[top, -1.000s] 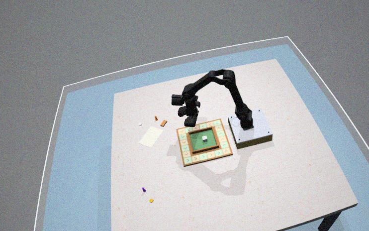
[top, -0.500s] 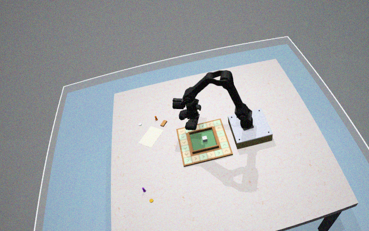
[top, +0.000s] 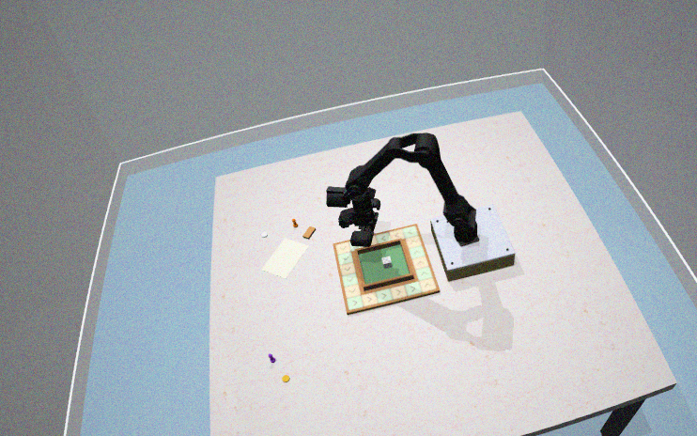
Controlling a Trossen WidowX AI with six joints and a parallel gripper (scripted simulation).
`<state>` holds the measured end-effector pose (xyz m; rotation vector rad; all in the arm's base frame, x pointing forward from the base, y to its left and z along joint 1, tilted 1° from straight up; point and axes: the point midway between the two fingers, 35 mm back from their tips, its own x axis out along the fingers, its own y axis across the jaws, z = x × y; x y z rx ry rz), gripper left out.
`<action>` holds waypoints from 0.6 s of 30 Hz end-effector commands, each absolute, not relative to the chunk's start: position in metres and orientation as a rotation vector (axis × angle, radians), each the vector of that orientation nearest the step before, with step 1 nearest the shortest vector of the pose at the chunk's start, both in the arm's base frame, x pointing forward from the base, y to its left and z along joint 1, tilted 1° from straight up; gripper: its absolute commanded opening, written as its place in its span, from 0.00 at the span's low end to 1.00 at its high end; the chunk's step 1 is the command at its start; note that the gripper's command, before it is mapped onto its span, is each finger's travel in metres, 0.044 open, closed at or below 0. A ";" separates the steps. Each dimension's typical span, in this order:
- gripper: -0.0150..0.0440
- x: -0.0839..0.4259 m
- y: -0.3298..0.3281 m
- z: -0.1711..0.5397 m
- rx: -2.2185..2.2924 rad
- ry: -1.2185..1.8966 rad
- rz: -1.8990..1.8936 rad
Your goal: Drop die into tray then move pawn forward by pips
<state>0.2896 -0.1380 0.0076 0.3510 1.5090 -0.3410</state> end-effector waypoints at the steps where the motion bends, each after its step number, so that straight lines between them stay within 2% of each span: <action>1: 0.79 0.291 -0.139 0.031 0.347 1.506 -0.341; 6: 1.00 0.289 -0.138 0.056 0.345 1.507 -0.341; 11: 1.00 0.280 -0.122 0.069 0.317 1.513 -0.312; 18: 1.00 0.223 -0.055 0.115 0.179 1.534 -0.169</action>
